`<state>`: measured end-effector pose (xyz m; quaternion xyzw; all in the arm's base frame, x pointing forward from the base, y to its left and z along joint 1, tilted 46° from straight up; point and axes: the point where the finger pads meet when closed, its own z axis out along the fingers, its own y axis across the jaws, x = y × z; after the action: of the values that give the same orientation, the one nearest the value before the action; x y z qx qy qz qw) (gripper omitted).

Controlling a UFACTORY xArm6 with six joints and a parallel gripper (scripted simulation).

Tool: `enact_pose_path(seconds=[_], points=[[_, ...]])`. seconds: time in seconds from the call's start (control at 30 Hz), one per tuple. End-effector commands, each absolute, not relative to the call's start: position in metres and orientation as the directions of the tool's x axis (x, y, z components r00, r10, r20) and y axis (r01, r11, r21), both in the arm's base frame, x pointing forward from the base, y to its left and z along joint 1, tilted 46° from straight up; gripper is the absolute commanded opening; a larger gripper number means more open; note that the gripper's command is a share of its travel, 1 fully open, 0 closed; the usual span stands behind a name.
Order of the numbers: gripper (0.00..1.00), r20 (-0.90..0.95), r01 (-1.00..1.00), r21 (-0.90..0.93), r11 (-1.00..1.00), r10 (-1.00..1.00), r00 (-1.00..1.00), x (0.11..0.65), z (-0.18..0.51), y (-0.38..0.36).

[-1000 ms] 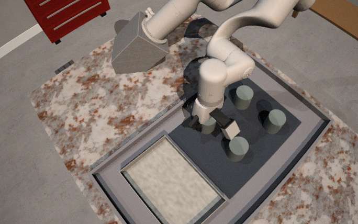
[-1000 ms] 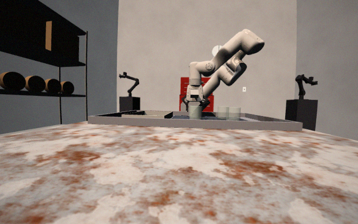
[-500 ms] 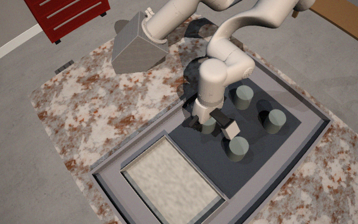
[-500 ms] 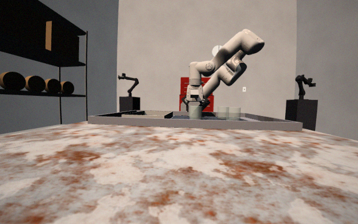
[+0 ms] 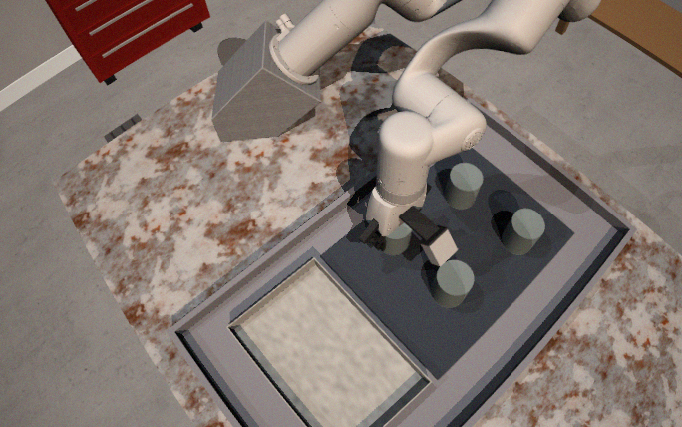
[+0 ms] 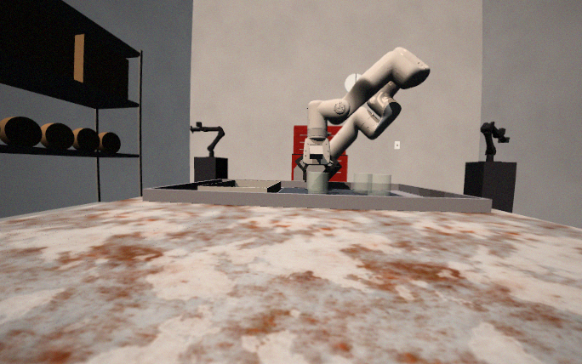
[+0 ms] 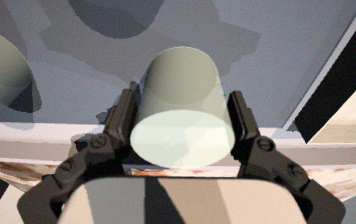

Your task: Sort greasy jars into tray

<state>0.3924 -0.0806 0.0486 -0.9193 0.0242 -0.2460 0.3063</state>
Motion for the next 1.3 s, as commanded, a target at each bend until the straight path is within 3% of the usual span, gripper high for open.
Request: enact_pose_path(seconds=[0.0, 1.27], points=[[0.82, 0.439, 0.106, -0.574, -0.812, -0.196, 0.877, 0.3929, 0.0492, -0.0815], [0.76, 0.439, 0.106, -0.574, -0.812, -0.196, 0.877, 0.3929, 0.0492, -0.0815]])
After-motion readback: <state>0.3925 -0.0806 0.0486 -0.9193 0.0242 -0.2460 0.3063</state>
